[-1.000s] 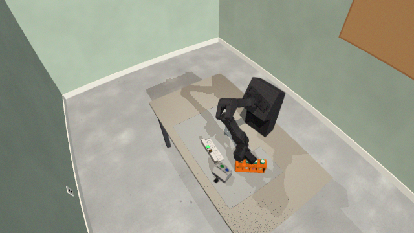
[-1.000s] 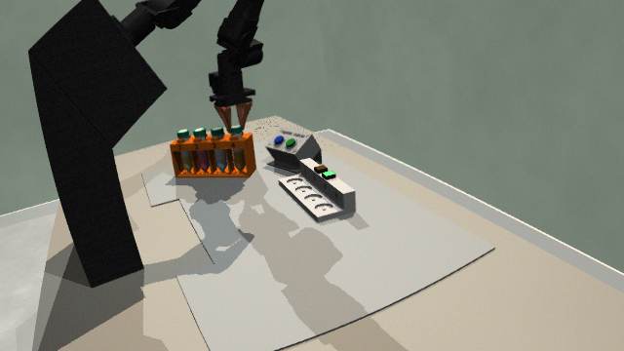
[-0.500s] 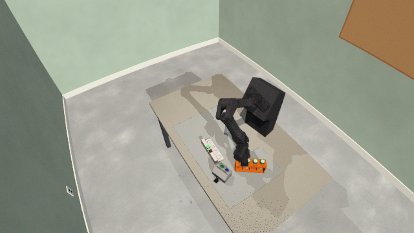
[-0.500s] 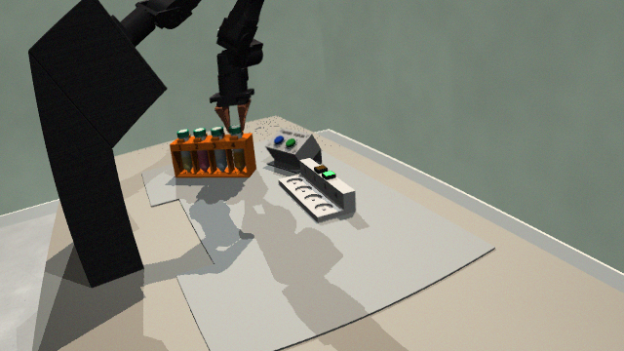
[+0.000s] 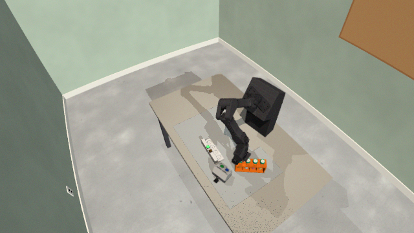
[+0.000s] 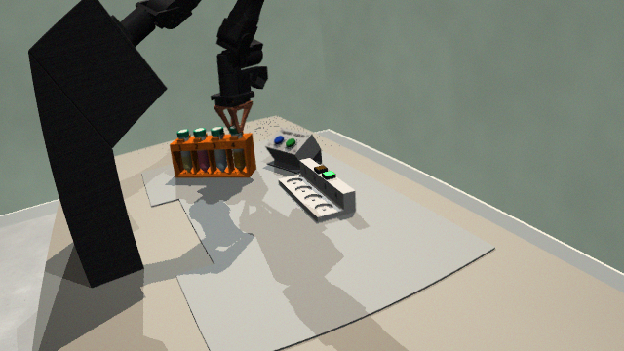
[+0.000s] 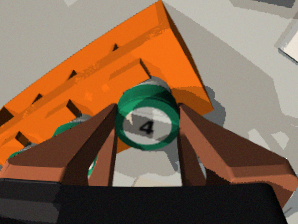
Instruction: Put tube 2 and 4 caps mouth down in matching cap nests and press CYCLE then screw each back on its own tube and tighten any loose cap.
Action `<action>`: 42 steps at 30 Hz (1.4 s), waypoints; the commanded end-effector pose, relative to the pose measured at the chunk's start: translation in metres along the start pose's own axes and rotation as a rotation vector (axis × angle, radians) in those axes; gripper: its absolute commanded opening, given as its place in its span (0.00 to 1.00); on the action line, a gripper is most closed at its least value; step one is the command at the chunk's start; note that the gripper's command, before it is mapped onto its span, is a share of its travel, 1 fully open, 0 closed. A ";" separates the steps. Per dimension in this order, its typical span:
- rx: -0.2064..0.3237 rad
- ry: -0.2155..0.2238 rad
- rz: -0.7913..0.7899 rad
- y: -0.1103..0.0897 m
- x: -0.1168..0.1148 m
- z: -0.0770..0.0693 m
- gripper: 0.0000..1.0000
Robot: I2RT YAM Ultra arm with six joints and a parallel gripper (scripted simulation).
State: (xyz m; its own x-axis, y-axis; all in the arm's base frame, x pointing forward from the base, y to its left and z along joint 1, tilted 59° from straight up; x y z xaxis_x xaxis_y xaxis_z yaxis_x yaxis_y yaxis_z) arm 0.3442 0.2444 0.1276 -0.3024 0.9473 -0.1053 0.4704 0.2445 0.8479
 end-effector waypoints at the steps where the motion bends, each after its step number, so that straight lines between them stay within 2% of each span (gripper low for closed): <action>1: -0.006 0.006 0.252 0.002 0.001 -0.001 0.00; 4: -0.006 0.006 0.402 0.002 0.001 -0.001 0.00; 6: -0.006 0.006 0.402 0.002 0.001 -0.001 0.00; 21: -0.003 0.008 1.152 0.002 0.001 -0.001 0.00; 23: -0.003 0.008 1.152 0.002 0.001 -0.001 0.00; 33: -0.001 0.009 1.642 0.002 0.001 -0.001 0.00; 42: -0.001 0.009 1.642 0.002 0.001 -0.001 0.00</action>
State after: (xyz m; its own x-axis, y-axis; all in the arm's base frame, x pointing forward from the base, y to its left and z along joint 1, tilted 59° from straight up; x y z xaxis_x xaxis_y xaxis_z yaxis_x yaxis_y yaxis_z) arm 0.3450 0.2451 0.1274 0.4822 0.2010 0.8527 0.2827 -0.9570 0.0658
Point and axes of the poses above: the point where the finger pads meet when closed, its own z axis out along the fingers, its own x axis across the jaws, y = z × x, the point moved 1 cm from there along -z, back along the fingers, and after that the axes turned 4 degrees about z, right-handed, at the moved point
